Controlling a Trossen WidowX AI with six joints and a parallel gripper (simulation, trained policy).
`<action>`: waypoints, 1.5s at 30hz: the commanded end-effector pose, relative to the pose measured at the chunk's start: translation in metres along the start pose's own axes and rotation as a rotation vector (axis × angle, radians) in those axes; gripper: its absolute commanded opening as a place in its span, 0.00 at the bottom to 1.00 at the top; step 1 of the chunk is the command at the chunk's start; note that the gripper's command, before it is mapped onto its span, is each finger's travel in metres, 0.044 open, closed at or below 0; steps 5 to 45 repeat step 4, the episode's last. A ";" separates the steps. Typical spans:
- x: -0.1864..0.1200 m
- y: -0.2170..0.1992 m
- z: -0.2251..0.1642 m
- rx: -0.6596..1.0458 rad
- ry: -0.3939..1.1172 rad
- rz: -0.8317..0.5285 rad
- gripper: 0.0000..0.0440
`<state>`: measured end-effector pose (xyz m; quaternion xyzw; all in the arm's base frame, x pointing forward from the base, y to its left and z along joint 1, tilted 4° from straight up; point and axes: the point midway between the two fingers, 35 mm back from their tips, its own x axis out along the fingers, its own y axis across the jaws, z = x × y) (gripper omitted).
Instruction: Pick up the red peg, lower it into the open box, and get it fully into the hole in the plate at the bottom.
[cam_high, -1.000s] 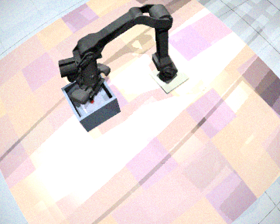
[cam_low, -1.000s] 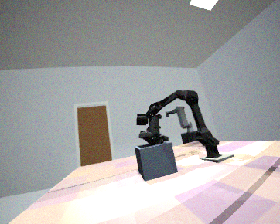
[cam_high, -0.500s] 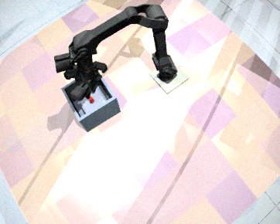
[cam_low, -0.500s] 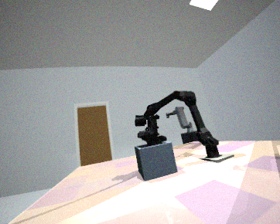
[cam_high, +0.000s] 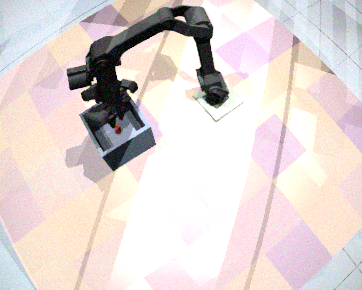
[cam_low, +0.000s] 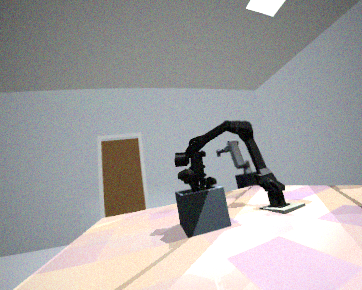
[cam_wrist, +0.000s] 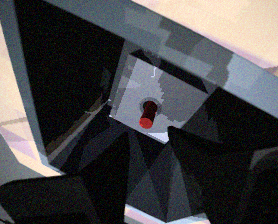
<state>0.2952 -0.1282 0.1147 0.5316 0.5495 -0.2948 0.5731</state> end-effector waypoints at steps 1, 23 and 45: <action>0.035 -0.003 0.037 -0.009 0.000 0.016 0.42; 0.029 0.003 0.042 -0.021 -0.013 0.046 0.42; 0.029 0.003 0.042 -0.021 -0.013 0.046 0.42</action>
